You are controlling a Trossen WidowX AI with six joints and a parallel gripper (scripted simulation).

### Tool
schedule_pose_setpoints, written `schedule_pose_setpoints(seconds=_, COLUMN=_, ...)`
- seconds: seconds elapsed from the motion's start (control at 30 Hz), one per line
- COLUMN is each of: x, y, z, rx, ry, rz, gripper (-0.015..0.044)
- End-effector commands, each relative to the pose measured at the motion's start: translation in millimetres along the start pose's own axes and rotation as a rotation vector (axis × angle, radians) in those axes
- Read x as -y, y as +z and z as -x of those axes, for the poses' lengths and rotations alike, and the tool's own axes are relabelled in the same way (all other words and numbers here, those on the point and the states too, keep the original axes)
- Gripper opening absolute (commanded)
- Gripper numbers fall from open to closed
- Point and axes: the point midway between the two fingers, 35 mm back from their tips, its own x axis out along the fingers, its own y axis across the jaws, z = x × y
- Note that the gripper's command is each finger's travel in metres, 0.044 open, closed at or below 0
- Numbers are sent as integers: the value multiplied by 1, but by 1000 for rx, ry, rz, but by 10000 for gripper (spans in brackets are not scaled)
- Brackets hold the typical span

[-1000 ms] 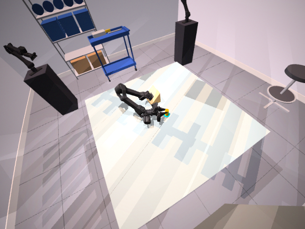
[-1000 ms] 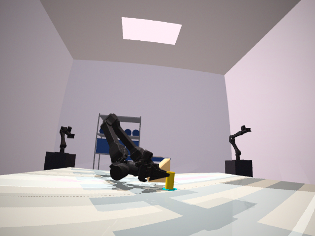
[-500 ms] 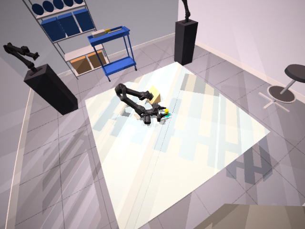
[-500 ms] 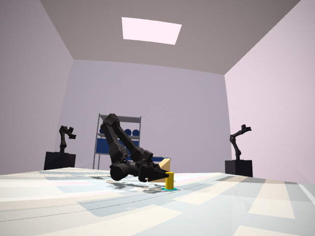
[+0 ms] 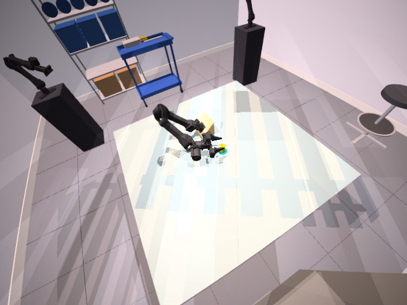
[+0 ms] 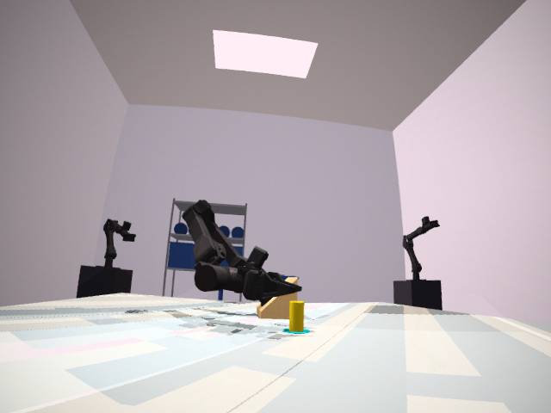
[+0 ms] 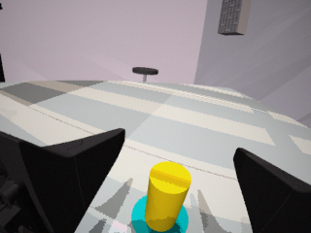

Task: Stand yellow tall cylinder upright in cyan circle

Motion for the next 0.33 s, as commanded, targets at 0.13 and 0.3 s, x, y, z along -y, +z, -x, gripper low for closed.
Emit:
schedule_pose_setpoints(seconds=0.13, x=-1, y=43, z=8, rx=10, ry=-9, rz=3, gripper=400)
schedule_pose_setpoints(seconds=0.3, x=-2, y=51, z=9, rx=9, ry=-4, rz=-3, gripper=400)
